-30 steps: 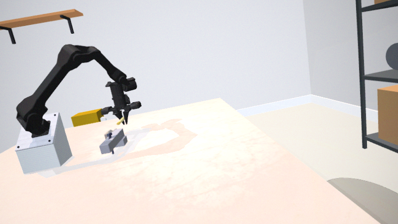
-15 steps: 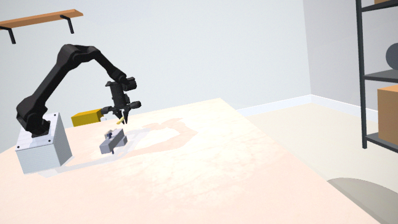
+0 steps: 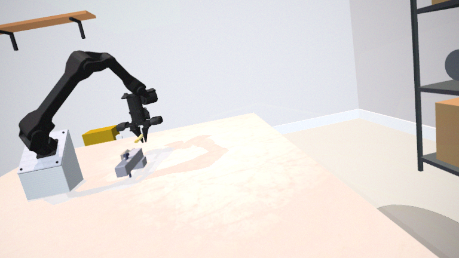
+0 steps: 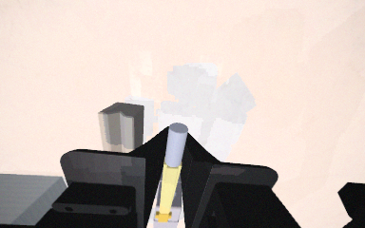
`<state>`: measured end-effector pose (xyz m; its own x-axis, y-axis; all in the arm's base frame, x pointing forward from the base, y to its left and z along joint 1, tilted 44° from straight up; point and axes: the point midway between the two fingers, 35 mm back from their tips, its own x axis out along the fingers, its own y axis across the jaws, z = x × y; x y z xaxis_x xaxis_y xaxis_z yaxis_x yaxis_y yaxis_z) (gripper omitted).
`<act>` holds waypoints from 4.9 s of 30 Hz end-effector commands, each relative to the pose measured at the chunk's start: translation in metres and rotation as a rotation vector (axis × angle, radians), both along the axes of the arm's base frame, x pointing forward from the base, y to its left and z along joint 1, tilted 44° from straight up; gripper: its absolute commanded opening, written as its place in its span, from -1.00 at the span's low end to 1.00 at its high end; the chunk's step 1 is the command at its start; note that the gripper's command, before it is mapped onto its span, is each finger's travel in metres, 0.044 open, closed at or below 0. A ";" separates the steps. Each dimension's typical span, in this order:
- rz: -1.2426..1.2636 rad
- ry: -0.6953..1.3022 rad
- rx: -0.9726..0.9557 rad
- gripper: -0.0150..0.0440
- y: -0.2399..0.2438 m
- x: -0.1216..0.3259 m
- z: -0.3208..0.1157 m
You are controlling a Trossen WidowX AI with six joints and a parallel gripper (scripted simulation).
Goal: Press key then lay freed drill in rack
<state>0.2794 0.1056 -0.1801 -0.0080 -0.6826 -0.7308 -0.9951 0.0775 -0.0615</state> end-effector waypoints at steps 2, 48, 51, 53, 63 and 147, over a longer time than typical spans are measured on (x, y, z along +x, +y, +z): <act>-0.004 -0.006 0.006 -0.49 0.002 0.002 0.002; -0.004 -0.005 0.007 -0.49 0.013 -0.019 -0.003; -0.004 -0.005 0.008 -0.49 0.015 -0.022 -0.004; -0.004 -0.005 0.008 -0.49 0.016 -0.024 -0.004; -0.004 -0.004 0.009 -0.49 0.021 -0.035 -0.006; -0.004 -0.003 0.008 -0.49 -0.006 -0.066 -0.042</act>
